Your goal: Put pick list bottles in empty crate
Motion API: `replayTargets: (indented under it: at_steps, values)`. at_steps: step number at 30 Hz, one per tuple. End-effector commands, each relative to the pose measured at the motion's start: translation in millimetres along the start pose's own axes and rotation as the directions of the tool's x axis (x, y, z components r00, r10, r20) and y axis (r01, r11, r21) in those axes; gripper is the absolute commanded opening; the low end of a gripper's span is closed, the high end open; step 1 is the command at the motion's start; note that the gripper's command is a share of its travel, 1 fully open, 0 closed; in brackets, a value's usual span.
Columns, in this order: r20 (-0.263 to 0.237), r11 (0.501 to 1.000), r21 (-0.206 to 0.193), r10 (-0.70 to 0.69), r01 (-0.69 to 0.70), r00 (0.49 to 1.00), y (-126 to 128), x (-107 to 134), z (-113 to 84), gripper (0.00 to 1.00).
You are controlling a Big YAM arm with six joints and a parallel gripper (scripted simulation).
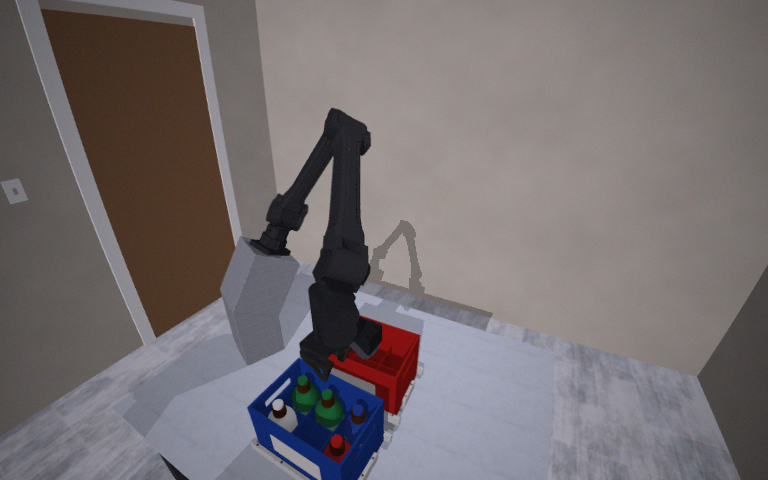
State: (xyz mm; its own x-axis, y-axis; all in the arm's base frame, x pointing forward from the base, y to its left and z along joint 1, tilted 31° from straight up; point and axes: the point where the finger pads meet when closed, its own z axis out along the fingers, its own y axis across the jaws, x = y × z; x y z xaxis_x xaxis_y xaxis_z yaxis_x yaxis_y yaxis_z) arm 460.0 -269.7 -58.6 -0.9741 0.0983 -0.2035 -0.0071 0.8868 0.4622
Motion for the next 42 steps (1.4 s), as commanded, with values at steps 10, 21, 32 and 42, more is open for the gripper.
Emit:
replayTargets:
  at_steps: [10, 21, 32, 42]
  values:
    - [-0.021, 1.0, -0.015, -0.026, 0.026, 0.999, 3.5, 0.6, 15.1, 0.61]
    - [-0.016, 1.0, -0.011, -0.03, 0.029, 0.999, 2.4, 0.2, 17.5, 0.61]
    - [-0.011, 1.0, -0.007, -0.028, 0.028, 1.0, 1.2, -3.3, 16.9, 0.61]
    - [-0.014, 1.0, -0.009, -0.022, 0.021, 1.0, 2.0, -1.5, 19.0, 0.61]
